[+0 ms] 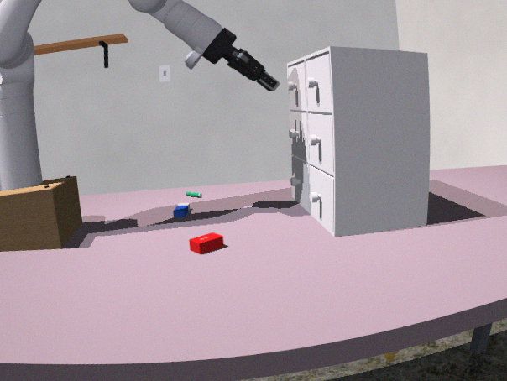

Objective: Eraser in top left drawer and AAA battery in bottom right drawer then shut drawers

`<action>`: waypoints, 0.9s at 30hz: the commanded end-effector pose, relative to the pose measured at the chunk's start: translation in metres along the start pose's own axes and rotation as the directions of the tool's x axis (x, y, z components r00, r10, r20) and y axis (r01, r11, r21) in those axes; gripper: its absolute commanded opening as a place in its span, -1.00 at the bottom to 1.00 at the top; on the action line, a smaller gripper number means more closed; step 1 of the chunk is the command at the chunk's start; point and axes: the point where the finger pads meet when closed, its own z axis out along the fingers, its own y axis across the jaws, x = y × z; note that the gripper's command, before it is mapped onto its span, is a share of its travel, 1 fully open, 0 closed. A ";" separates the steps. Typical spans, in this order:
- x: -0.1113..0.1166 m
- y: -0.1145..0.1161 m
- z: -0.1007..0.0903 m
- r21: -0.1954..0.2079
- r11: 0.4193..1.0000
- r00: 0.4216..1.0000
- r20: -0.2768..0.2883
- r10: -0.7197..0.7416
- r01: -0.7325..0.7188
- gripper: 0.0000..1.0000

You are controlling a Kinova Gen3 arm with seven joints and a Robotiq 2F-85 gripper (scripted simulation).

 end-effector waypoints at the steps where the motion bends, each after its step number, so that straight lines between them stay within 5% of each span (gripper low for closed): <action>1: -0.001 0.000 0.000 0.000 1.000 1.000 0.002 0.000 0.000 -0.34; 27: -0.013 0.000 0.015 0.000 1.000 1.000 0.002 0.000 0.000 -0.34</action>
